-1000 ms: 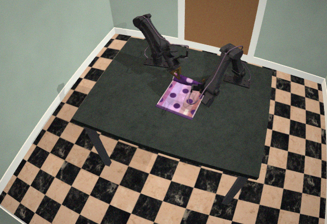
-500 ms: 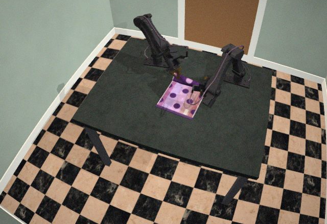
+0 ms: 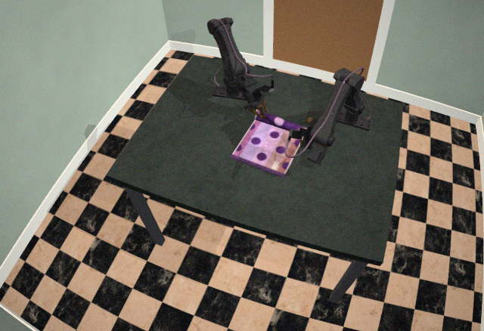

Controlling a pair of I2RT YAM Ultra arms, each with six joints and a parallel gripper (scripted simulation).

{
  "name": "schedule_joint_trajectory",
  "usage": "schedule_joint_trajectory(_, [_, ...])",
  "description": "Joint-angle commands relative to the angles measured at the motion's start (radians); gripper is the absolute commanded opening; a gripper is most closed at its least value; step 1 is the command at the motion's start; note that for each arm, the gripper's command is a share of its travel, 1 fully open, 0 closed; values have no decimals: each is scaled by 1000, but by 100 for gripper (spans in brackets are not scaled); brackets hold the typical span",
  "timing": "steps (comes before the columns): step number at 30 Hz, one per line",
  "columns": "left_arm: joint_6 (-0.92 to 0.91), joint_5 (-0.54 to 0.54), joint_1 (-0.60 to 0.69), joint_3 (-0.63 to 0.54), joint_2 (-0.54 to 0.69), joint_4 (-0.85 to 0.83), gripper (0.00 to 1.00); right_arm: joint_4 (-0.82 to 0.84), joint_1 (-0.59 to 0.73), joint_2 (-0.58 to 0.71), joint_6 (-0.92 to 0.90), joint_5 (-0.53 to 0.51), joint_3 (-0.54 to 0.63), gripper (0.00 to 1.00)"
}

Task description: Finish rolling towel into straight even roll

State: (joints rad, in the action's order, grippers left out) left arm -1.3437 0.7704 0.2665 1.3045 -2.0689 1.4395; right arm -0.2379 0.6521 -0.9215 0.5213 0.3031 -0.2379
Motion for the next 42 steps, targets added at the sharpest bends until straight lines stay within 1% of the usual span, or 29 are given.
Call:
schedule_joint_trajectory(1, [-21, -9, 1, 5, 32, 9, 87, -89, -66, -74, 23, 142, -61, 17])
schedule_joint_trajectory(3, [-21, -9, 1, 5, 32, 9, 87, -89, -66, -74, 23, 142, -61, 17])
schedule_joint_trajectory(4, [-15, -9, 6, -13, 53, -15, 87, -107, -96, -112, 45, 184, -81, 17])
schedule_joint_trajectory(7, [4, -11, 25, -82, 135, -103, 88, -149, -152, -180, 61, 262, -121, 17])
schedule_joint_trajectory(12, [61, -22, 73, -240, 333, -304, 90, -232, -236, -313, 106, 384, -196, 17])
schedule_joint_trajectory(18, [168, -75, 165, -460, 621, -587, 92, -349, -312, -478, 178, 501, -288, 17])
schedule_joint_trajectory(20, [168, -75, 165, -460, 621, -587, 92, -349, -312, -478, 178, 501, -288, 17])
schedule_joint_trajectory(21, [216, -104, 190, -520, 698, -662, 93, -384, -323, -521, 210, 520, -312, 17])
schedule_joint_trajectory(26, [304, -199, 295, -683, 909, -865, 95, -479, -360, -632, 267, 579, -374, 17])
schedule_joint_trajectory(30, [369, -298, 380, -784, 1045, -980, 96, -547, -379, -707, 313, 611, -417, 17])
schedule_joint_trajectory(33, [401, -360, 428, -831, 1102, -1032, 97, -585, -387, -747, 342, 625, -440, 17])
schedule_joint_trajectory(35, [413, -383, 443, -843, 1113, -1047, 98, -603, -390, -765, 356, 631, -450, 17])
schedule_joint_trajectory(42, [422, -404, 461, -853, 1106, -1071, 98, -604, -392, -787, 373, 632, -453, 17])
